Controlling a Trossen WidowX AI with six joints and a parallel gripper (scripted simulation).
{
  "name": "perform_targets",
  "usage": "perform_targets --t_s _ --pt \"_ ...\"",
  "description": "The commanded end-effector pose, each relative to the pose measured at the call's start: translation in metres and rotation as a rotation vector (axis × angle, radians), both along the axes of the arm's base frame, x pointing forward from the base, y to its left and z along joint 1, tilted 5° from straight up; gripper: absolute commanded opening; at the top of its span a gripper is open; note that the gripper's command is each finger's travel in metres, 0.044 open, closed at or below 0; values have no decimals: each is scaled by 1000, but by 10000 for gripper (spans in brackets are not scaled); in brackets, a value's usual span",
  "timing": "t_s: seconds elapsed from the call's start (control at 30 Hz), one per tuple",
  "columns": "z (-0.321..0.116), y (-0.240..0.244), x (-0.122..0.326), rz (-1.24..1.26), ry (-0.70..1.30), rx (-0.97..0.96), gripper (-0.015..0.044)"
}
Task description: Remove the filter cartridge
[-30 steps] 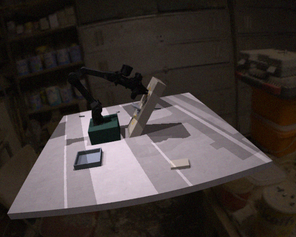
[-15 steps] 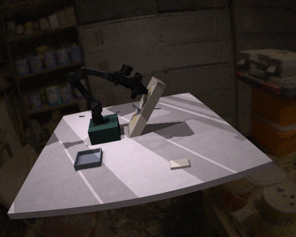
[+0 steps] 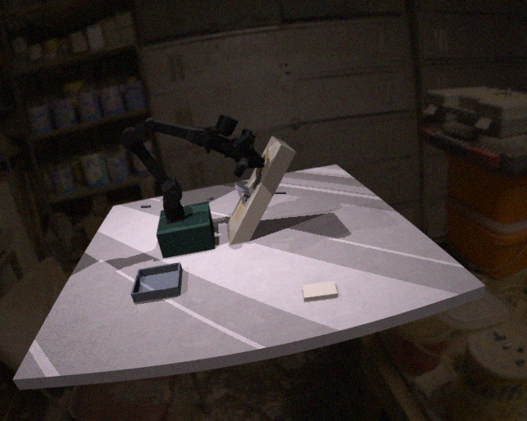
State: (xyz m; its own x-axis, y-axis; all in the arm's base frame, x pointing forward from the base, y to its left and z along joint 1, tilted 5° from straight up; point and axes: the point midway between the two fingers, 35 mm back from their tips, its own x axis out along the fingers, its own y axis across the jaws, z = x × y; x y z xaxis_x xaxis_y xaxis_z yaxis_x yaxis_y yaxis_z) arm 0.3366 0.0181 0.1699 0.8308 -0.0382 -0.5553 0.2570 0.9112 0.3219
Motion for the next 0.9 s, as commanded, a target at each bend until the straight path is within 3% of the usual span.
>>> perform_targets --t_s 0.0,0.87 --pt "-3 0 3 5 2 -1 118" --pt "-7 0 9 5 1 -1 118"
